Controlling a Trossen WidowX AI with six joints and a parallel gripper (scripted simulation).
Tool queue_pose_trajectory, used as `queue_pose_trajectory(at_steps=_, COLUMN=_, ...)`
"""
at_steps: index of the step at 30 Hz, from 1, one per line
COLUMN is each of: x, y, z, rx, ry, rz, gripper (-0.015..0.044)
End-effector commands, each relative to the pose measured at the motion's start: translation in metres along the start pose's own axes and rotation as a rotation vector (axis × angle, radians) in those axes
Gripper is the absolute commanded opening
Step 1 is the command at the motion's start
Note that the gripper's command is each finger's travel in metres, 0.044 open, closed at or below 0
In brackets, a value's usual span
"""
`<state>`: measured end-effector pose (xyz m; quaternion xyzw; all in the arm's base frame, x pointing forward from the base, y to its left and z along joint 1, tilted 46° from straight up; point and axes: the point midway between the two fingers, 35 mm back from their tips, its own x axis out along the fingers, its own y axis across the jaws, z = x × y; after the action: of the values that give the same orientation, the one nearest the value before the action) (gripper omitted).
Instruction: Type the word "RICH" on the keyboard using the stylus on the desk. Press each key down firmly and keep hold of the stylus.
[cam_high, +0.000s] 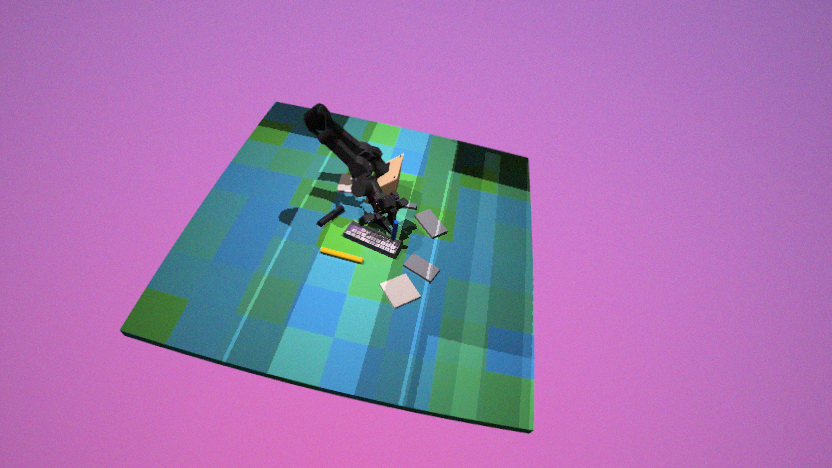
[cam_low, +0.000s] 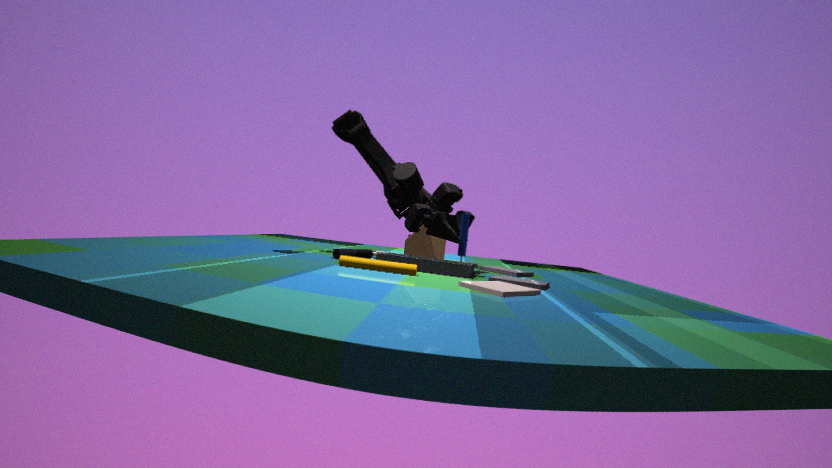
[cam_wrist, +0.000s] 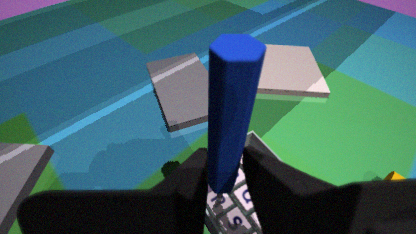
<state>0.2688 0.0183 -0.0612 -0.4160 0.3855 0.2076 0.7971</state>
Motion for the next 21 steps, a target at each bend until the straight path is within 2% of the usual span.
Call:
queue_pose_trajectory(at_steps=1, x=0.0, y=0.002, z=0.0, rx=-0.003, ry=0.0, rz=0.007, gripper=0.0081)
queue_pose_trajectory(at_steps=21, x=-0.02, y=0.002, z=0.035, rx=-0.001, ry=-0.002, rz=0.007, gripper=0.0081)
